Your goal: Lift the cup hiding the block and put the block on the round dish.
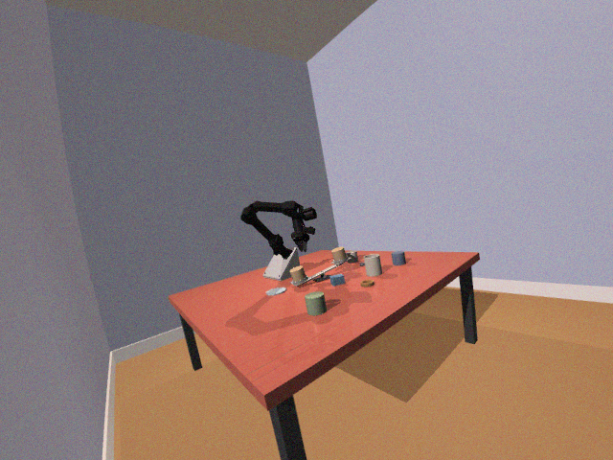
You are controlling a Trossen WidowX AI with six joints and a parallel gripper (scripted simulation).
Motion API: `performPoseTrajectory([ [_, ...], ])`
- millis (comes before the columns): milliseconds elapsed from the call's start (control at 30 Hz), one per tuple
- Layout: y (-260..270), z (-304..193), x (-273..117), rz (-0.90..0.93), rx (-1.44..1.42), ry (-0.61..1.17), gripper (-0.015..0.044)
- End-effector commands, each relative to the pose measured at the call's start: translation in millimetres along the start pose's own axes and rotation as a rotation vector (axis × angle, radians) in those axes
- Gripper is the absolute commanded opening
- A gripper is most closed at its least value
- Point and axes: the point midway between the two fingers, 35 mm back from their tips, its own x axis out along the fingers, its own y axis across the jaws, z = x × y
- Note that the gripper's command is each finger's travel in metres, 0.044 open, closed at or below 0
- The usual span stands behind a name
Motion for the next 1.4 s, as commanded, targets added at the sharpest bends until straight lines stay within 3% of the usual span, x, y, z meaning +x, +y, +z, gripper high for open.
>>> performPoseTrajectory([
  [0, -11, -6, 10, 0.048, -0.116, 0.014, 0.0440],
  [533, -52, -39, 49, 0.213, -0.579, 0.001, 0.0440],
  [1367, -46, -40, 84, 0.215, -0.583, -0.001, 0.0440],
])
